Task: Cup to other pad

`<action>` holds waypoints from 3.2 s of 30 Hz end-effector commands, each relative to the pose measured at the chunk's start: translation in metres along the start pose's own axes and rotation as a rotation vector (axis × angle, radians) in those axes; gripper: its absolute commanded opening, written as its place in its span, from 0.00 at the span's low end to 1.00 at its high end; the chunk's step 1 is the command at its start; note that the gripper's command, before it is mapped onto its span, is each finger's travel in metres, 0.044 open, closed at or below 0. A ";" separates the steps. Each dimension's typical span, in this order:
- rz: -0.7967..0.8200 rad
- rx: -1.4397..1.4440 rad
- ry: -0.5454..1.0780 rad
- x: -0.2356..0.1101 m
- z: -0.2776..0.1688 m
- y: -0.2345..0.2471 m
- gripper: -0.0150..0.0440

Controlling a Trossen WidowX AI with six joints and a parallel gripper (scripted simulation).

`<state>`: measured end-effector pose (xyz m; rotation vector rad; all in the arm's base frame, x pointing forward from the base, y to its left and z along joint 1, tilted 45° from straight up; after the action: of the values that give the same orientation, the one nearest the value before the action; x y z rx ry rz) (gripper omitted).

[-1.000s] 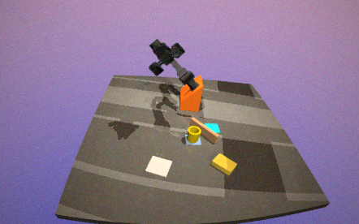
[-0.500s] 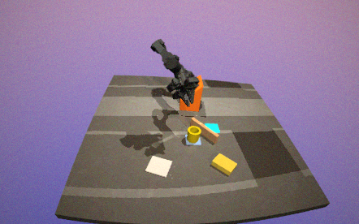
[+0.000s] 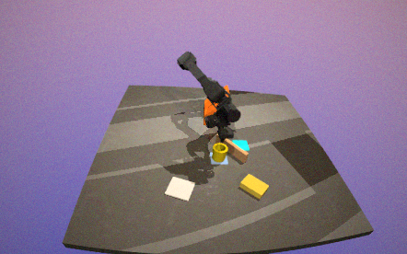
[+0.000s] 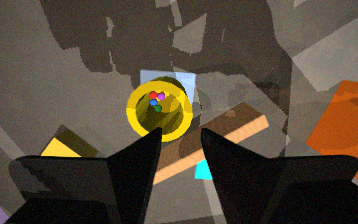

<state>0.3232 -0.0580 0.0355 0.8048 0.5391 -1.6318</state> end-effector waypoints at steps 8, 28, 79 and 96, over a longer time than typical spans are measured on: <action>-0.032 0.040 -0.057 0.007 -0.002 -0.003 0.54; -0.032 0.040 -0.057 0.039 0.000 -0.004 0.54; -0.033 0.045 -0.052 0.044 0.000 -0.004 0.25; -0.032 0.040 -0.056 -0.016 -0.004 -0.005 0.25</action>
<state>0.3203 -0.0469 0.0400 0.7706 0.4861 -1.6930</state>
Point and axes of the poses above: the point midway between the two fingers, 35 mm back from their tips, its own x axis out along the fingers, its own y axis across the jaws, z = x × y, the point moved 4 cm from there along -x, back along the fingers, and after that the axes turned 9 degrees about x, right-handed, at the moved point
